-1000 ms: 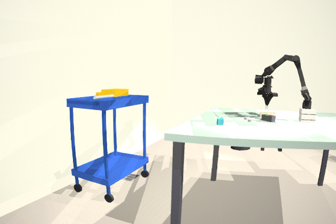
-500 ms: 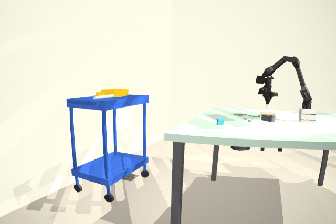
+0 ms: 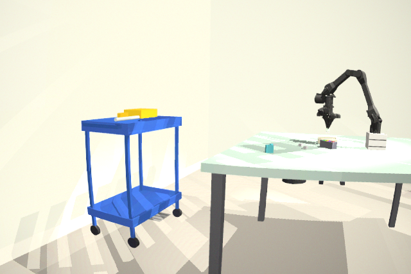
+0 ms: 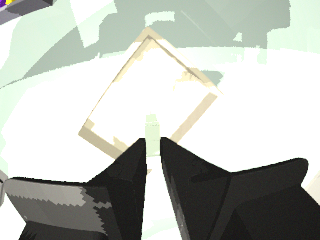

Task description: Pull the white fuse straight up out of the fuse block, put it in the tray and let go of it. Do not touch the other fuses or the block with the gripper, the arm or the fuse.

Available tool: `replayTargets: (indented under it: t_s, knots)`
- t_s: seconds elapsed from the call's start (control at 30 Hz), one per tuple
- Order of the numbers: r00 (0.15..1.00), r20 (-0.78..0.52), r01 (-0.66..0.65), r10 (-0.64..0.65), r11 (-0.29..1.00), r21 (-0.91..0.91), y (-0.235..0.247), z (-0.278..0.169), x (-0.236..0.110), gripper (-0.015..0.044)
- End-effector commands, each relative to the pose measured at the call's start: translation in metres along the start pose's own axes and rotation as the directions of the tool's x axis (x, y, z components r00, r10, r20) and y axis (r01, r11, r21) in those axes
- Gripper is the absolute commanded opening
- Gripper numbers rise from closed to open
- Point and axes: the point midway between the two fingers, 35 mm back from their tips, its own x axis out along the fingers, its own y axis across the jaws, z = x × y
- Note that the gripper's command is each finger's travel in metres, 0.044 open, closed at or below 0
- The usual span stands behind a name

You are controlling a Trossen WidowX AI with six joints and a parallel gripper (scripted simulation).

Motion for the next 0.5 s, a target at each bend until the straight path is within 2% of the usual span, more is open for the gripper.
replayTargets:
  t_s: [0.0, 0.47]
  knots:
    - [1.0, -0.006, -0.009, 0.009, 1.0, -0.007, 0.001, -0.001, 0.009, 0.0]
    - [1.0, -0.006, -0.009, 0.009, 1.0, -0.007, 0.002, -0.002, 0.032, 0.0]
